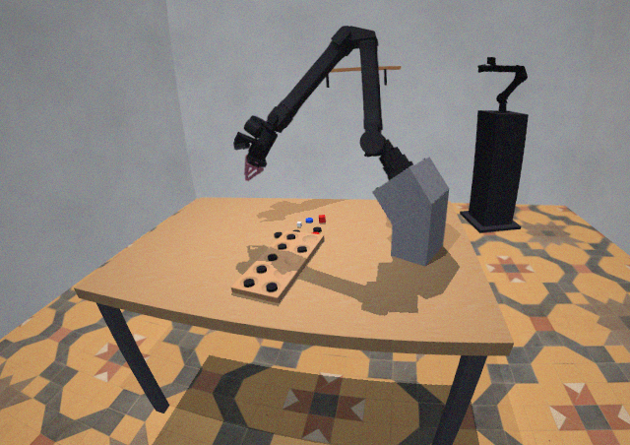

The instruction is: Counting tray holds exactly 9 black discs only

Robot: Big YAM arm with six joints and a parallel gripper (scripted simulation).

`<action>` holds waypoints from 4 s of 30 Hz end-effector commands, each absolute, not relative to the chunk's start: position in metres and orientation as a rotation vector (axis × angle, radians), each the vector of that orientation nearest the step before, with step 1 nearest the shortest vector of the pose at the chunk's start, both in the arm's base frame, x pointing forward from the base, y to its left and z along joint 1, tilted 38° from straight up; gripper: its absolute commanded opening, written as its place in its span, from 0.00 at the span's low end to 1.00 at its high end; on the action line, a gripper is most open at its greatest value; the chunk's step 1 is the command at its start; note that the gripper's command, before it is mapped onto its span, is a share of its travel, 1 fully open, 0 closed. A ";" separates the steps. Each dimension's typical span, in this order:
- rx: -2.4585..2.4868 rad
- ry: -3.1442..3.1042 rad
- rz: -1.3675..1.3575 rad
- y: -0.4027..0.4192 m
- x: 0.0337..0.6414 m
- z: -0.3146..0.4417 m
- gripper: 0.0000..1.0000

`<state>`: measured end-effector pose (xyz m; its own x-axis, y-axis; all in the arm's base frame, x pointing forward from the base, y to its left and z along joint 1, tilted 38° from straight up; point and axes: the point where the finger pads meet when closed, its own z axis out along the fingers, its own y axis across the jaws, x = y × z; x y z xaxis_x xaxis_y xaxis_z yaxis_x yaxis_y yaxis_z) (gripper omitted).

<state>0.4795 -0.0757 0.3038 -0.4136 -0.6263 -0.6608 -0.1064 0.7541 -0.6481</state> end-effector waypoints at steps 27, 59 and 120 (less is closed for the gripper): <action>-0.962 2.059 -0.869 -0.105 0.434 0.225 0.44; -1.758 2.129 -0.980 -0.133 0.333 0.100 0.44; -1.885 2.103 -0.973 -0.149 0.344 0.061 0.44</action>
